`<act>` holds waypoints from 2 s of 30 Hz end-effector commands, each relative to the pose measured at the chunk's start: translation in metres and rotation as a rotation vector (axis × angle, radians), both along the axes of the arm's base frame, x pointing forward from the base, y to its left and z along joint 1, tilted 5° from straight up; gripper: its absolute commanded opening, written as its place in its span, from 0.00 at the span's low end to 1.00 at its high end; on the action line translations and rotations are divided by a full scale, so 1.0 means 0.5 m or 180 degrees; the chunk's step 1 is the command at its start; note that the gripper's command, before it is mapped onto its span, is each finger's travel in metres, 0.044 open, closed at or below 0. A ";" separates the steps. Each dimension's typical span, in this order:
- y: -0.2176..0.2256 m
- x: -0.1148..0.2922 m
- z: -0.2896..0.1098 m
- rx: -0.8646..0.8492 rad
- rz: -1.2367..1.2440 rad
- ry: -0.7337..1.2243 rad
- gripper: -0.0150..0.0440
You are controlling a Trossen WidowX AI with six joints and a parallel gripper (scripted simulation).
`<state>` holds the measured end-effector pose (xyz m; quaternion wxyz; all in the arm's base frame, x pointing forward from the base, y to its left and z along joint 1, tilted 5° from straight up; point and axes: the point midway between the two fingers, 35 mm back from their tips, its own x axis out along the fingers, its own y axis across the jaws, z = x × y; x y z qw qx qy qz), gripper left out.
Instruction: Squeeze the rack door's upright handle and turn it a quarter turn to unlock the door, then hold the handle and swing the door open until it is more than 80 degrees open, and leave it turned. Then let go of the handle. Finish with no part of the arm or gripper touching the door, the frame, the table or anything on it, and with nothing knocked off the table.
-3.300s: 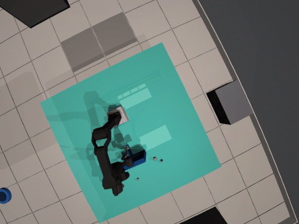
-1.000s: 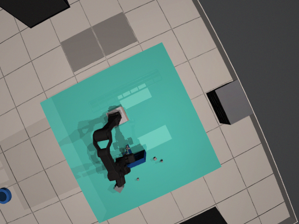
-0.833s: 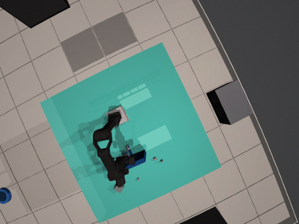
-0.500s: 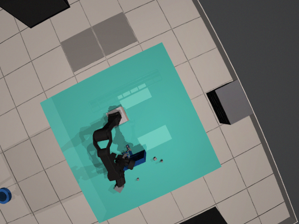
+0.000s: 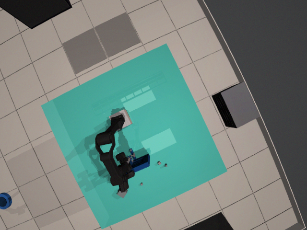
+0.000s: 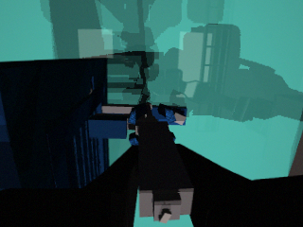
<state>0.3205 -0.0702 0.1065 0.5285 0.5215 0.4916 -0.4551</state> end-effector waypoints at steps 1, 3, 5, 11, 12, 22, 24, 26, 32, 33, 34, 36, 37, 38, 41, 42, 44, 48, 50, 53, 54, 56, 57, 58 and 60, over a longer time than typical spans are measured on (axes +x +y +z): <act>0.000 0.001 -0.002 0.0078 -0.0704 0.0022 0.27; 0.000 0.001 -0.002 0.0110 -0.1016 0.0032 0.27; 0.000 0.001 -0.002 0.0131 -0.1221 0.0039 0.27; 0.000 0.001 -0.002 0.0134 -0.1247 0.0040 0.27; 0.000 0.001 -0.002 0.0134 -0.1247 0.0040 0.27; 0.000 0.001 -0.002 0.0134 -0.1247 0.0040 0.58; 0.000 0.001 -0.002 0.0134 -0.1247 0.0040 0.67; 0.000 0.001 -0.002 0.0134 -0.1247 0.0040 0.73; 0.000 0.001 -0.002 0.0061 -0.0544 0.0016 0.73; 0.000 0.001 -0.002 0.0045 -0.0387 0.0011 0.73; 0.000 0.001 -0.001 0.0029 -0.0230 0.0006 0.73; 0.000 0.001 -0.001 -0.0003 0.0084 -0.0004 0.73; 0.000 0.001 -0.001 -0.0020 0.0240 -0.0009 0.73; 0.000 0.001 -0.001 -0.0036 0.0397 -0.0015 0.73; 0.000 0.001 -0.001 -0.0085 0.0868 -0.0030 0.73; 0.000 0.001 -0.001 -0.0101 0.1024 -0.0035 0.73; 0.000 0.001 -0.001 -0.0133 0.1338 -0.0045 0.73; 0.000 0.001 -0.001 -0.0198 0.1965 -0.0066 0.73; 0.000 0.001 -0.001 -0.0231 0.2279 -0.0076 0.73; 0.000 0.001 -0.001 -0.0280 0.2749 -0.0092 0.73; 0.000 0.001 -0.001 -0.0296 0.2906 -0.0097 0.73; 0.000 0.001 -0.001 -0.0328 0.3219 -0.0107 0.73; 0.000 0.001 -0.001 -0.0345 0.3376 -0.0112 0.73; 0.000 0.001 -0.001 -0.0361 0.3533 -0.0117 0.73; 0.000 0.001 -0.001 -0.0393 0.3847 -0.0127 0.73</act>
